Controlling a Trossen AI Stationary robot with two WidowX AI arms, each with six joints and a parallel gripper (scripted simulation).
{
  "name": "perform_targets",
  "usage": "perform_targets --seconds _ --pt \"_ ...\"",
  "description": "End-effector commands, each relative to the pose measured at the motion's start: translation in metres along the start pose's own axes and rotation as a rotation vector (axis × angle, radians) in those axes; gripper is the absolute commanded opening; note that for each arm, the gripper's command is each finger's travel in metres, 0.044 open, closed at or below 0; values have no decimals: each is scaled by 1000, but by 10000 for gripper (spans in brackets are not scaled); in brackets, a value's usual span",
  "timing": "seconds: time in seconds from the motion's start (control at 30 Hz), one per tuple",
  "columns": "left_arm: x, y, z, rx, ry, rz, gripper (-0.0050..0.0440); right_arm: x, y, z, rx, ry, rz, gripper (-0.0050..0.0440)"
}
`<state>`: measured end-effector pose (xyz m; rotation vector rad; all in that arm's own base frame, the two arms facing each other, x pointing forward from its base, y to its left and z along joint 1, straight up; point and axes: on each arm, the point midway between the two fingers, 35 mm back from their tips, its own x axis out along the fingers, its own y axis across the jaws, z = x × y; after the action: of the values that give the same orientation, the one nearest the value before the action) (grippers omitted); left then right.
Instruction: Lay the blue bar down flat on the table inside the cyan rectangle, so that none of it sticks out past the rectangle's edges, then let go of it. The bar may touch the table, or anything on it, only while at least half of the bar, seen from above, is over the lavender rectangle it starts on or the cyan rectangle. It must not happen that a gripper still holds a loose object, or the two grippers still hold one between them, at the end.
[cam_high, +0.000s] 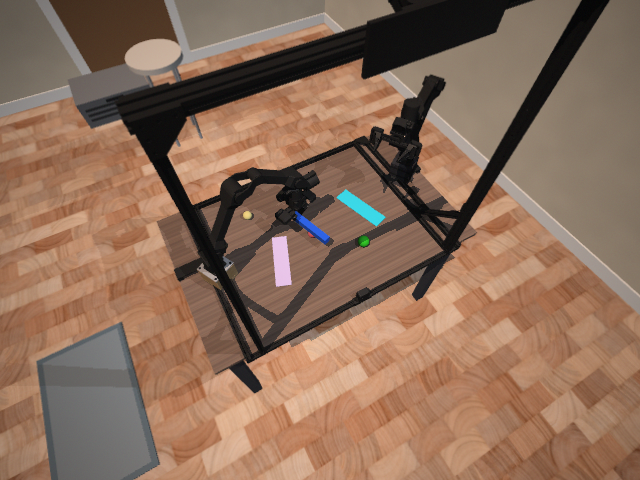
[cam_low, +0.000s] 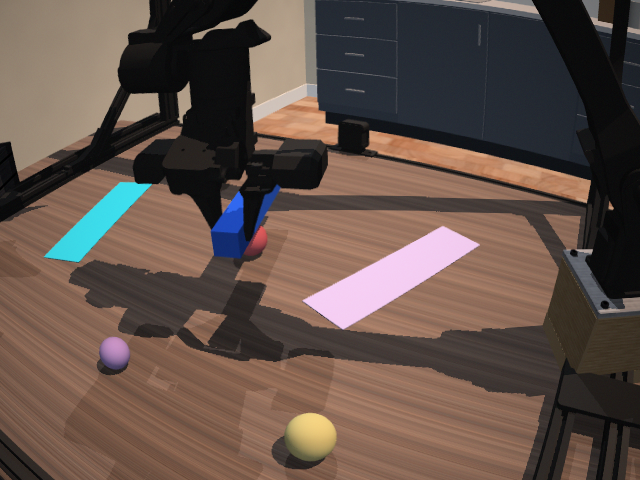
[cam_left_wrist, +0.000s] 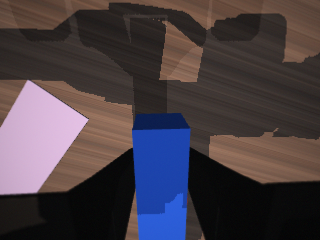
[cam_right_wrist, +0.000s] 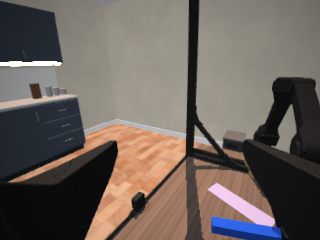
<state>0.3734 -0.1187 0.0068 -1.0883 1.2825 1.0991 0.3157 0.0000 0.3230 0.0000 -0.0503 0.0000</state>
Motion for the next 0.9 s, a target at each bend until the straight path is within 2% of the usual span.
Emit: perform_targets --seconds 0.0,0.5,0.87 --pt "-1 -8 2 -33 2 -7 0 0 0 0 0 0 0 440" --pt "3 -47 13 -293 3 -7 0 0 0 0 0 0 0 440" --pt "6 -60 18 -388 3 -7 0 0 0 0 0 0 0 440"
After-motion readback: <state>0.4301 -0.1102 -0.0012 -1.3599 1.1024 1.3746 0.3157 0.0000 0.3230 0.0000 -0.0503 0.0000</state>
